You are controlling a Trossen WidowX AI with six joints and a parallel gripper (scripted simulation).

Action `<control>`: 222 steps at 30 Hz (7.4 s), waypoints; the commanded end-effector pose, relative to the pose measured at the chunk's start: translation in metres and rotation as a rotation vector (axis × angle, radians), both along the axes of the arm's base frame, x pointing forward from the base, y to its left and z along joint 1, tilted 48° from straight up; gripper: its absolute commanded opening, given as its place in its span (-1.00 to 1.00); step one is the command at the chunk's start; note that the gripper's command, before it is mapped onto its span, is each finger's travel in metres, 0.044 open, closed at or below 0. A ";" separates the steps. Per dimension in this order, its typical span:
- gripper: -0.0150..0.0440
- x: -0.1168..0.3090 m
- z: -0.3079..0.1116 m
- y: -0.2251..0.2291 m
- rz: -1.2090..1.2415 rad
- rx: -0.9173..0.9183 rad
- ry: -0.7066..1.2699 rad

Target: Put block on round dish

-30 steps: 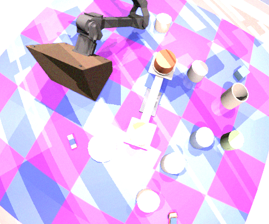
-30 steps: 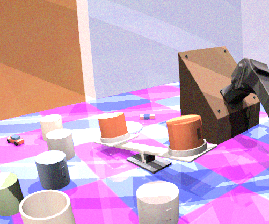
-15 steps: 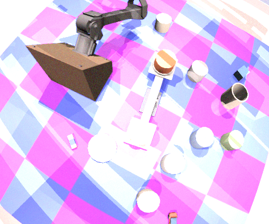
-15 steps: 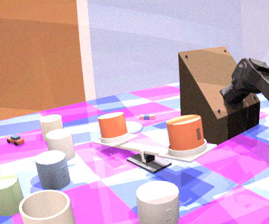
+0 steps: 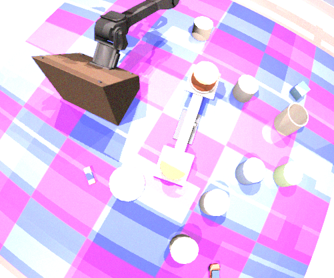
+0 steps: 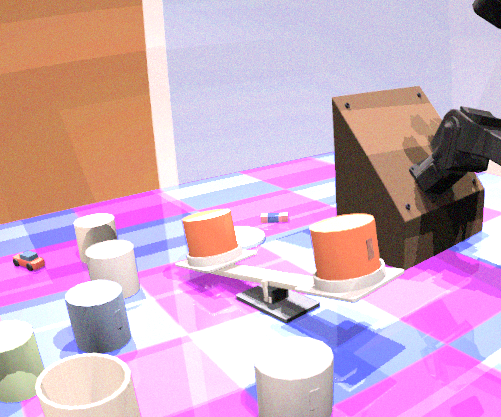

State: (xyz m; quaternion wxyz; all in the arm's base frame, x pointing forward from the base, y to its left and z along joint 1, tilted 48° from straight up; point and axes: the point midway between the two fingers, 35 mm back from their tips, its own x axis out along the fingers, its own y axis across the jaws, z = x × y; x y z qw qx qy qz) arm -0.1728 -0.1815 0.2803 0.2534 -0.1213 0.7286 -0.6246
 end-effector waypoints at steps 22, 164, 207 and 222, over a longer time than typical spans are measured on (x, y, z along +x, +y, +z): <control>1.00 0.085 -0.121 -0.075 0.541 0.441 -0.444; 1.00 0.462 -0.391 0.025 -1.079 0.985 -1.186; -0.31 0.465 -0.409 0.045 -1.080 0.988 -1.186; -0.49 0.466 -0.398 0.030 -1.079 0.986 -1.187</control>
